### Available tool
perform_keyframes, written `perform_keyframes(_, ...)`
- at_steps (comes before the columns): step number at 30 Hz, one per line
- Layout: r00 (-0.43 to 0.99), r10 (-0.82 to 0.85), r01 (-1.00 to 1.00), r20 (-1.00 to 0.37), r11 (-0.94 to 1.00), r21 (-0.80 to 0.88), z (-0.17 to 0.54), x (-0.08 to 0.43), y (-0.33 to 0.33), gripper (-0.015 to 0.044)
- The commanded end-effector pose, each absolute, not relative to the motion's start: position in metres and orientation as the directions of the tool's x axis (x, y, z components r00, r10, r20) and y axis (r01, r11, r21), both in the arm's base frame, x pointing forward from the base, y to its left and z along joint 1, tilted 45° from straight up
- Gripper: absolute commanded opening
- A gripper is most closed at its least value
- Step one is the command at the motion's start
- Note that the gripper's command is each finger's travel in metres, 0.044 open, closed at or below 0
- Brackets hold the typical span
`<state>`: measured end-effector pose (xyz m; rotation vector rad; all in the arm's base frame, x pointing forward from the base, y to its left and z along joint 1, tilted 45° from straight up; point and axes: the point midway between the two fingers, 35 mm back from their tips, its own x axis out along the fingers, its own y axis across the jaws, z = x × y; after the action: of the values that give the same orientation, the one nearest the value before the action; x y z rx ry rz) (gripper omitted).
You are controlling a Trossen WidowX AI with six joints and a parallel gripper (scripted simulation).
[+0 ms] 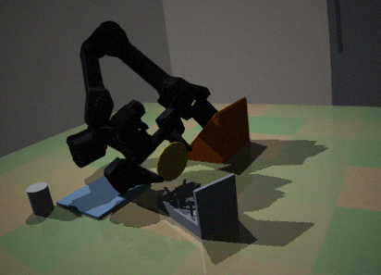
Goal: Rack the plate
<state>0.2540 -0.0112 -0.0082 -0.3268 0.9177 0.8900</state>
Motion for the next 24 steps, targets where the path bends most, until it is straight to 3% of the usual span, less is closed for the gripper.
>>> perform_keyframes(1, 0.358, 0.545, -0.822, -0.758, 0.569, 0.020, -0.005, 0.252, -0.014, 0.0000)
perform_keyframes(13, 0.523, 0.565, -0.843, -0.638, 0.454, -0.288, 0.004, 0.246, -0.026, 0.0000)
perform_keyframes(24, 0.525, 0.566, -0.842, -0.636, 0.452, -0.293, 0.005, 0.246, -0.026, 0.0000)
